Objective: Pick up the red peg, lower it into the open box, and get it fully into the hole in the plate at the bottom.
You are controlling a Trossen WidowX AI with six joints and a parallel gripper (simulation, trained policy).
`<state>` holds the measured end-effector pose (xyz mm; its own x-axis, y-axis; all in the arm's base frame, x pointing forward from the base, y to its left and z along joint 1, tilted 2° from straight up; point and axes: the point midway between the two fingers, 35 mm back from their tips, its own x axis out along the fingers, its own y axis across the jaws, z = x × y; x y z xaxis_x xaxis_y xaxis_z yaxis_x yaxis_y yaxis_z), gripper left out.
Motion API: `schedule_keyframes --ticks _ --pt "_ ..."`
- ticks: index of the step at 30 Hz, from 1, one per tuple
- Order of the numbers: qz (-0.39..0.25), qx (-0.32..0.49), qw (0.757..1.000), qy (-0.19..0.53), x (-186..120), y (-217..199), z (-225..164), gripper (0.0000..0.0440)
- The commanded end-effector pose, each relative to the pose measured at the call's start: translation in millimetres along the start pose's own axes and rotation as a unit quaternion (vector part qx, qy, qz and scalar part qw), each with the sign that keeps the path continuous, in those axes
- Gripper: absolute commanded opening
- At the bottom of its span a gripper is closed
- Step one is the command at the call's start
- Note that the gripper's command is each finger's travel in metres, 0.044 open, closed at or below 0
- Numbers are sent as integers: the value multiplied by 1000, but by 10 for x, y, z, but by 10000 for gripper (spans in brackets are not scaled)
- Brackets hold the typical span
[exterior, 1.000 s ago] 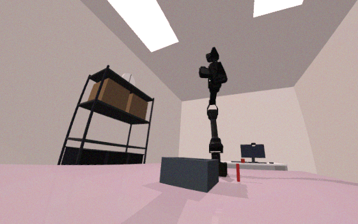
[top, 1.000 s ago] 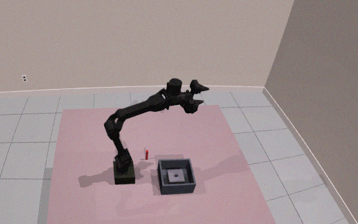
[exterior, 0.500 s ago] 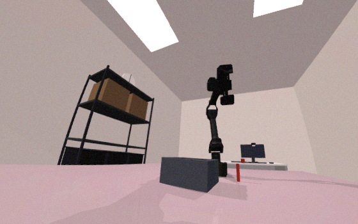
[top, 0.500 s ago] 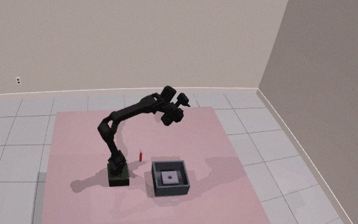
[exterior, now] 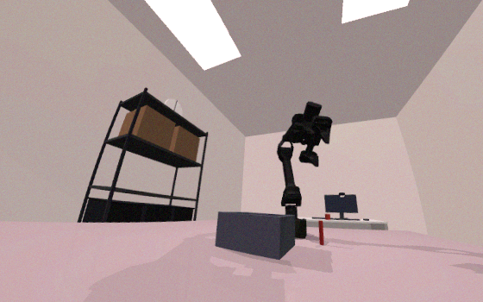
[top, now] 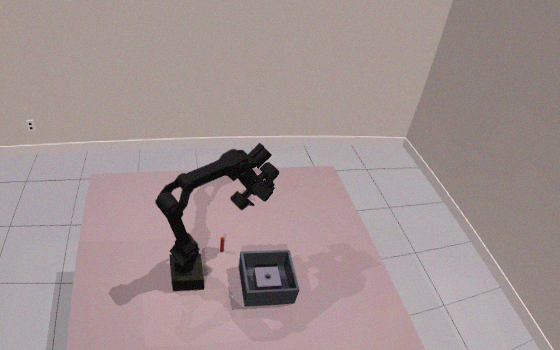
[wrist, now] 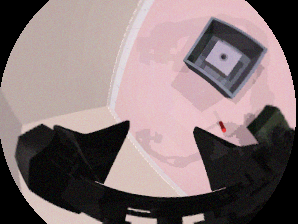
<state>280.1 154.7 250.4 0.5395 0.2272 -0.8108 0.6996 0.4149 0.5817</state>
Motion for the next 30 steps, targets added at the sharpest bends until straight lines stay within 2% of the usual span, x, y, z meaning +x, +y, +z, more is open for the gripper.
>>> schedule_keyframes --ticks 1,8,17,23,30 --pt "-59 -32 998 11 81 -274 -106 440" --pt "-165 -86 982 31 191 -765 -258 440" --pt "-289 -138 946 52 344 -1338 -381 440" --pt "-339 -156 926 57 477 -1592 -422 440" --pt "-367 -166 913 58 668 -1788 -453 440"
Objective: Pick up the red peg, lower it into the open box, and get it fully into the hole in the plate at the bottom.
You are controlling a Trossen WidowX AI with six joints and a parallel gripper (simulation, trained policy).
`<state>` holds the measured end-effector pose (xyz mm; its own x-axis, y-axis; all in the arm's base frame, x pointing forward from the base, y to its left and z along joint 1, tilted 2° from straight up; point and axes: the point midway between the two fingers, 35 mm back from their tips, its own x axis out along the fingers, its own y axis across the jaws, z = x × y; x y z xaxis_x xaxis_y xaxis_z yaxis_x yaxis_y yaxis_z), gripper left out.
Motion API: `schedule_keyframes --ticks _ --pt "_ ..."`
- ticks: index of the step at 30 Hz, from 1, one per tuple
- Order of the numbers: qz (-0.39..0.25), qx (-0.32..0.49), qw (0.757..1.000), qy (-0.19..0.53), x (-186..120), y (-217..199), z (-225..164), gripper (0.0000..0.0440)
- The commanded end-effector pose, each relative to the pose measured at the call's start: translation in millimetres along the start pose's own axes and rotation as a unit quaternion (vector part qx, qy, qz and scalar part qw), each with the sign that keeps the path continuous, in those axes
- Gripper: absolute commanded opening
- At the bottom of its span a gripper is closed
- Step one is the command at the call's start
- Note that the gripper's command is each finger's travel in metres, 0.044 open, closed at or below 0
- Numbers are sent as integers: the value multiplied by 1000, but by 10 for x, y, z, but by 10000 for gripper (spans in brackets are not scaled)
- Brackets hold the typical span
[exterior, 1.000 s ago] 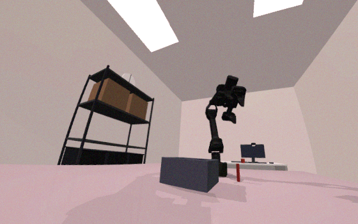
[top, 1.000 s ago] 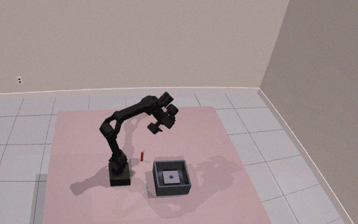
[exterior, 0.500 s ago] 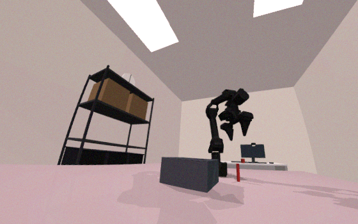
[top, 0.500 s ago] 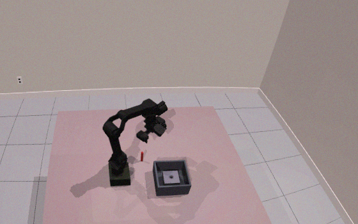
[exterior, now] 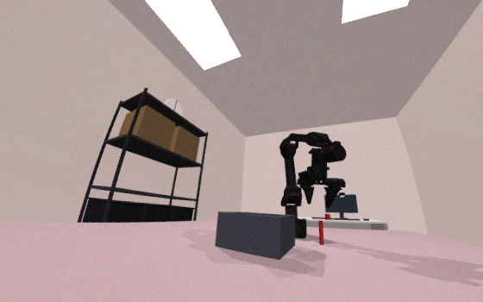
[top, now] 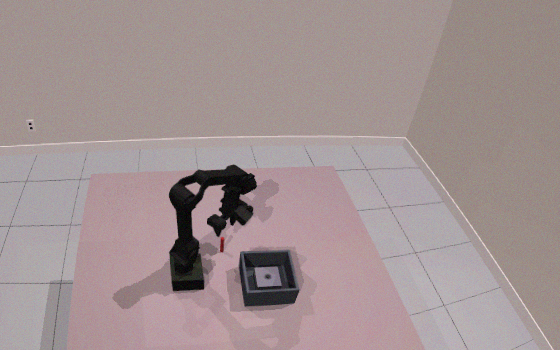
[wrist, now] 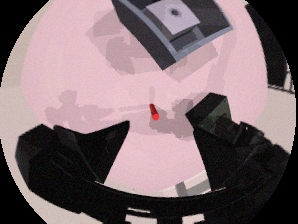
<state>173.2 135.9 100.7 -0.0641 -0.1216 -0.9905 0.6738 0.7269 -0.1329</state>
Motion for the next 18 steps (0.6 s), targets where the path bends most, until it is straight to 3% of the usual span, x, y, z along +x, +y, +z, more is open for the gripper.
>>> schedule_keyframes --ticks 1,18 --pt "-15 -8 1000 3 154 -6 -29 440" --pt "-16 -8 1000 -19 869 99 -22 440"
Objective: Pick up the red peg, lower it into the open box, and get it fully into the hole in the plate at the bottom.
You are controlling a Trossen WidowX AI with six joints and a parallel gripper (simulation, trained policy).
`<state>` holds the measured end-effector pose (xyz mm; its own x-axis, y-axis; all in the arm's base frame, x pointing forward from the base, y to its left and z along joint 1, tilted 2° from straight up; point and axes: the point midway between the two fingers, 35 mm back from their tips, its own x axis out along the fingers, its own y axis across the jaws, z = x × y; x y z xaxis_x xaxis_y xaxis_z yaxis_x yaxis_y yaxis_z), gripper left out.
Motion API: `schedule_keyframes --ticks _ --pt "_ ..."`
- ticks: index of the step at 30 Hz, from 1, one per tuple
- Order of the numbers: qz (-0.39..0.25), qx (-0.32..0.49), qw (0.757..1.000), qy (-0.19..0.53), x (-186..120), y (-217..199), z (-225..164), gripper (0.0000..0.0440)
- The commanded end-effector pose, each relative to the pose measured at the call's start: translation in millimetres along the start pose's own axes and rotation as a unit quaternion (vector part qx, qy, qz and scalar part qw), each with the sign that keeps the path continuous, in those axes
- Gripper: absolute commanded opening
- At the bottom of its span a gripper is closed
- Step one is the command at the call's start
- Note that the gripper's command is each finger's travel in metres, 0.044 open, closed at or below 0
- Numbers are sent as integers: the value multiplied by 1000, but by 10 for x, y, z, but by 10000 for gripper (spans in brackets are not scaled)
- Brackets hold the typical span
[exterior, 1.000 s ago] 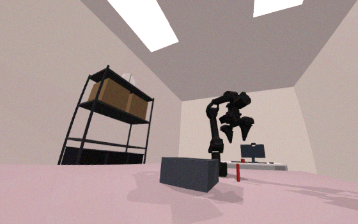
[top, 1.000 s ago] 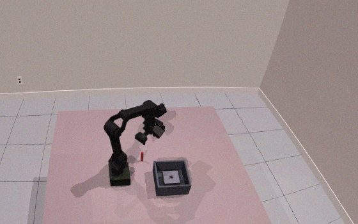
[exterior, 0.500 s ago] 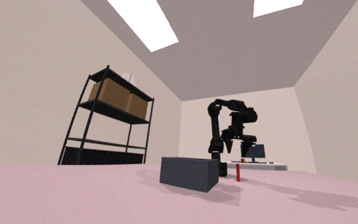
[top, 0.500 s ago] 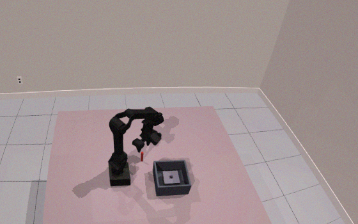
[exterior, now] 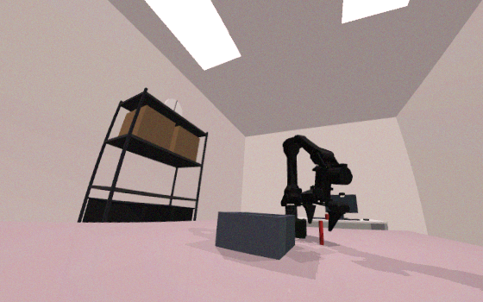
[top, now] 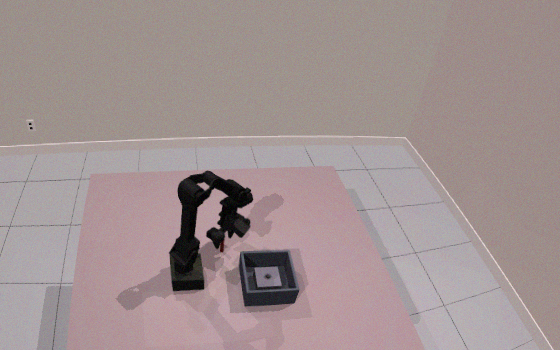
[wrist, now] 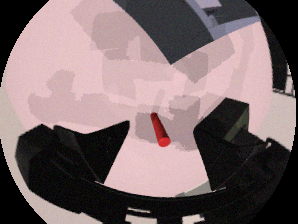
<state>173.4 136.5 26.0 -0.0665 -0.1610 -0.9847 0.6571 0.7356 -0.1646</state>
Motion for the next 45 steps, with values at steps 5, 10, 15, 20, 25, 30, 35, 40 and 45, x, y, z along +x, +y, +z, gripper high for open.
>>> schedule_keyframes --ticks 5,10,15,20,25,30,35,40,45 --pt "1 0 1000 -13 310 10 15 425" --pt "-8 -2 1000 -11 470 -17 0 306" --pt "-26 0 1000 -7 571 -71 -16 176" --pt "-47 -3 999 -1 605 -133 -36 46" --pt "-57 -6 998 -11 563 -142 0 0" --pt "-49 -10 998 -31 392 -97 94 0" --pt "-40 -9 998 -48 184 -84 197 0" --pt "-34 -5 997 -64 -33 -90 310 0" --pt "-26 5 996 -80 -265 -91 444 0"
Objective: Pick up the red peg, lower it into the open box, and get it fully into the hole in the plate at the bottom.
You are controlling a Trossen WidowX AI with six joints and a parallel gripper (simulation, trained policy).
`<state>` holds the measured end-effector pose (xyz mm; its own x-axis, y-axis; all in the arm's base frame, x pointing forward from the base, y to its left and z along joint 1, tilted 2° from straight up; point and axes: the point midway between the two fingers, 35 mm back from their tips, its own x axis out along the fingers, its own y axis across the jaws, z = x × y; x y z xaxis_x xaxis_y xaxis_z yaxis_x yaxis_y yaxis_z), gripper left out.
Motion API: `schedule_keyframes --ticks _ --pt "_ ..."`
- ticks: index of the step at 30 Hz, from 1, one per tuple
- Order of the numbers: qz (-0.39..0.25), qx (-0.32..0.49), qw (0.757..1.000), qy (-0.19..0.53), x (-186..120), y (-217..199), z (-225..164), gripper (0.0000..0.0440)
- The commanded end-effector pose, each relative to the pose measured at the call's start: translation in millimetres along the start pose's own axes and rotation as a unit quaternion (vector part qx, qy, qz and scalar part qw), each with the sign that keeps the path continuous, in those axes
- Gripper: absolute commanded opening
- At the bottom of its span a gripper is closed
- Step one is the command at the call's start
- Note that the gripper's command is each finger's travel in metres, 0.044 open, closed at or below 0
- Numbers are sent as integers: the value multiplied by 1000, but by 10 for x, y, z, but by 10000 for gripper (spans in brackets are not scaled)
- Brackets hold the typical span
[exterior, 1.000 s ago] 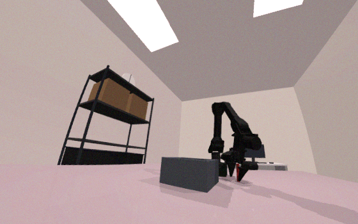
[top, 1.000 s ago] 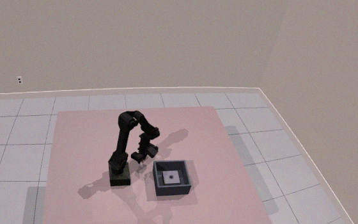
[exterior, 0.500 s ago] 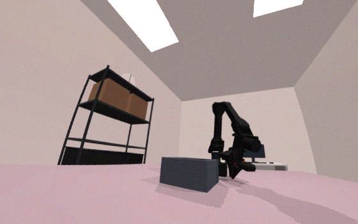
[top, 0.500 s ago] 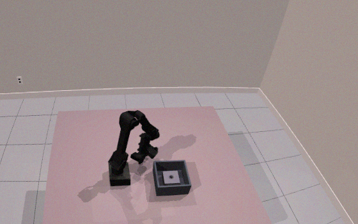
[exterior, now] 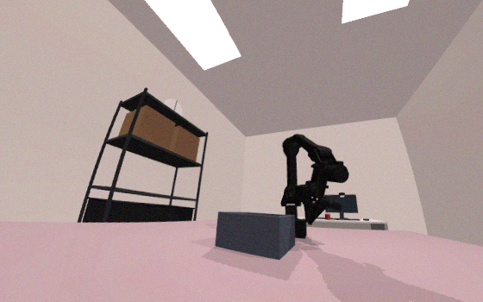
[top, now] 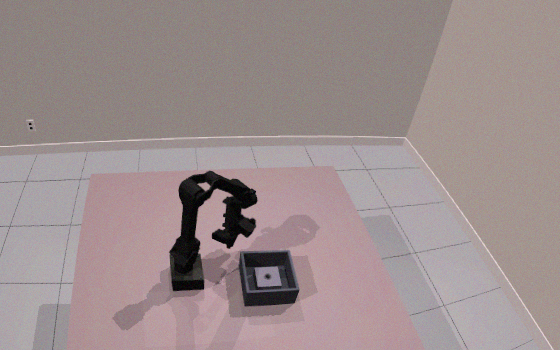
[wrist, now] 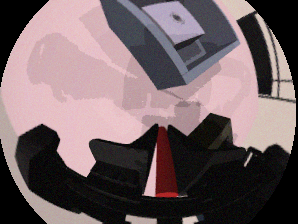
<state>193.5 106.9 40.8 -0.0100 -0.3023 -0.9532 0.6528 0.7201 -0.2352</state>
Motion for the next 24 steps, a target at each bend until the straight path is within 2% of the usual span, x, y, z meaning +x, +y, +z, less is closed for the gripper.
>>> schedule_keyframes --ticks 1,10,24 --pt "11 11 1000 -14 -183 7 146 0" --pt "21 62 997 -35 -446 -49 503 0" --pt "29 140 988 -51 -453 -163 1168 0"
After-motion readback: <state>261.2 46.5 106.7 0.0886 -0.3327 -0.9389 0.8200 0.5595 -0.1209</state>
